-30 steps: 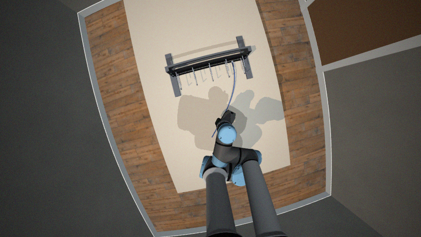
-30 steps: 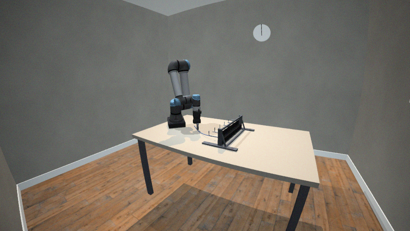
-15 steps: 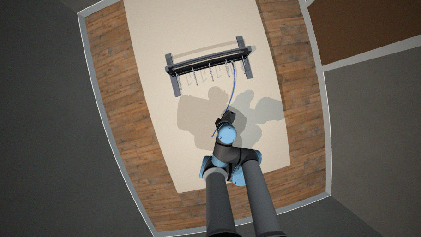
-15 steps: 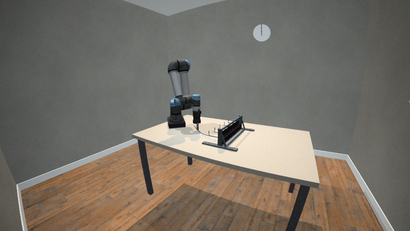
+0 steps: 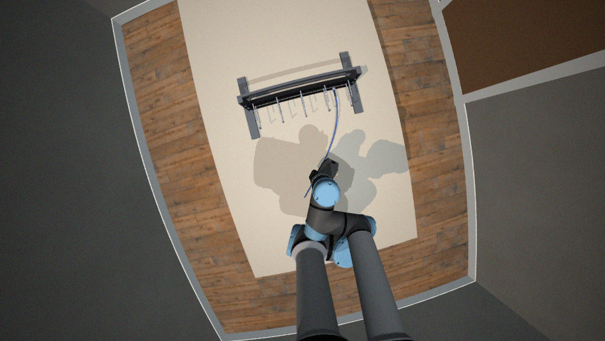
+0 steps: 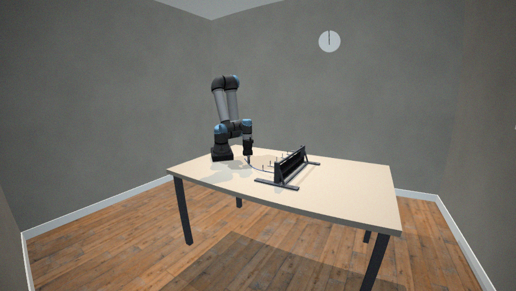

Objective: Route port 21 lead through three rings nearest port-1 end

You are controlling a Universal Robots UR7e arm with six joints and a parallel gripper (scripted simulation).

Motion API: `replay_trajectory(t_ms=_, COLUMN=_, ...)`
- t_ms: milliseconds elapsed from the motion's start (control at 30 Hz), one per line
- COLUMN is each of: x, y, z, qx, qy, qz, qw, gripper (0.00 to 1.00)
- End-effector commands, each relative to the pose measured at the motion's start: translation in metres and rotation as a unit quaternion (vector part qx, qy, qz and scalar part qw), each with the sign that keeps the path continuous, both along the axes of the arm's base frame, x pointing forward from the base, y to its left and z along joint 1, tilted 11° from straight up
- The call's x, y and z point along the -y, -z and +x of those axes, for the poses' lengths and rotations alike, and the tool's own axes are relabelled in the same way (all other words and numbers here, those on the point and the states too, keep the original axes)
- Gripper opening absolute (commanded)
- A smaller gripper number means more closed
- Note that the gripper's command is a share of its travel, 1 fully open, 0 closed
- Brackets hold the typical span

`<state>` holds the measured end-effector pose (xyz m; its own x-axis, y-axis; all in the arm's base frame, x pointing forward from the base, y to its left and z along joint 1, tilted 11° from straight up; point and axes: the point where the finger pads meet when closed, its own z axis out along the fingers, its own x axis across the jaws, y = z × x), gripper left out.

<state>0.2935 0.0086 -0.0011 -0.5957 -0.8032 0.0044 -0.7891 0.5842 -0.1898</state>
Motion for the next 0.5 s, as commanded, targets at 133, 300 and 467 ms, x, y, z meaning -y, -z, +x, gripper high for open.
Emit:
replay_trajectory(t_ms=133, x=0.0004, y=0.0027, z=0.0007, qx=0.0, qy=0.0, qz=0.0, qw=1.0, gripper=0.0)
replay_trajectory(t_ms=300, x=0.0, y=-0.0007, z=0.0002, qx=0.0, qy=0.0, qz=0.0, qw=1.0, gripper=0.0)
replay_trajectory(t_ms=467, x=-0.0006, y=-0.0054, z=-0.0005, qx=0.0, qy=0.0, qz=0.0, qw=1.0, gripper=0.0)
